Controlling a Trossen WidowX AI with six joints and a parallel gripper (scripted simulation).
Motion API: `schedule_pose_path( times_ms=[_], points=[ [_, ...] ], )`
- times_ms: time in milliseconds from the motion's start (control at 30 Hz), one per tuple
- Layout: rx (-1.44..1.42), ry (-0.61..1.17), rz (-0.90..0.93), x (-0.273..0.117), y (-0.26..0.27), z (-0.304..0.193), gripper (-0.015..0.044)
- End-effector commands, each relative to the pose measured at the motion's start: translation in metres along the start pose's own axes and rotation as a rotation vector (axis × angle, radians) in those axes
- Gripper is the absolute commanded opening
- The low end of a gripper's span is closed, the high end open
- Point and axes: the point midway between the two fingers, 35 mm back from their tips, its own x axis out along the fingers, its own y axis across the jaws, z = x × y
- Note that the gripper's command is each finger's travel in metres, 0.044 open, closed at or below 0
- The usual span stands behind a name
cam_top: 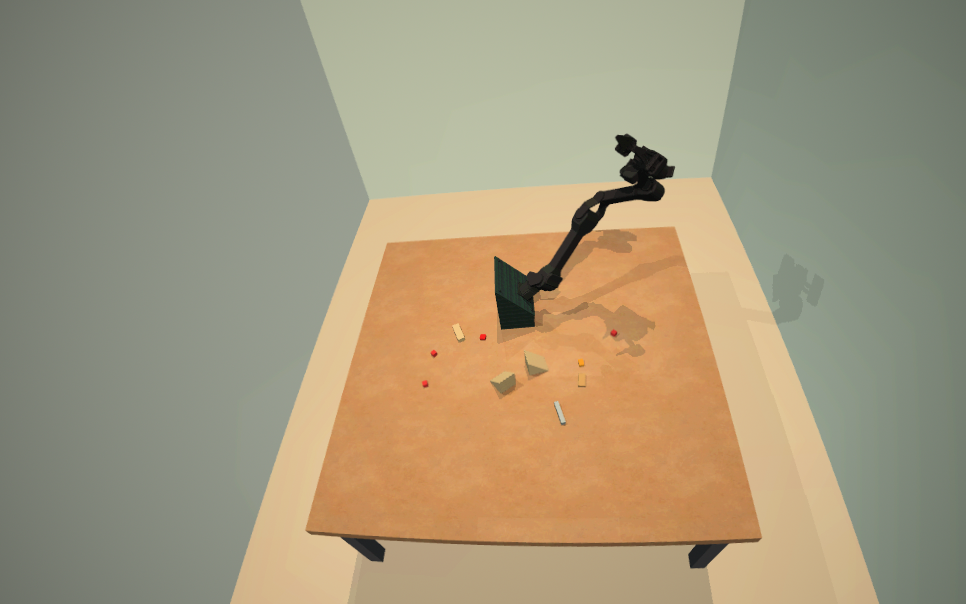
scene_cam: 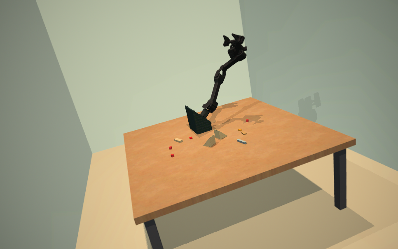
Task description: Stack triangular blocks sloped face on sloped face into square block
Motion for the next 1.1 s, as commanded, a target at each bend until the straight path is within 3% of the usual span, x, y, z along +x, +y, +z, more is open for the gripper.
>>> schedule_pose_path(
  times_ms=[0,167,533,833,1067],
  points=[
    [-0.005,0.002,0.002,0.000,-0.001,0.000,0.0426],
    [-0.169,0.075,0.053,-0.002,-0.030,-0.007,0.0440],
    [-0.686,0.337,0.140,0.001,-0.163,-0.006,0.0440],
    [-1.049,0.524,0.066,0.019,-0.287,0.048,0.0440],
    [-1.206,0.579,-0.005,0.031,-0.336,0.088,0.0440]
  ],
)
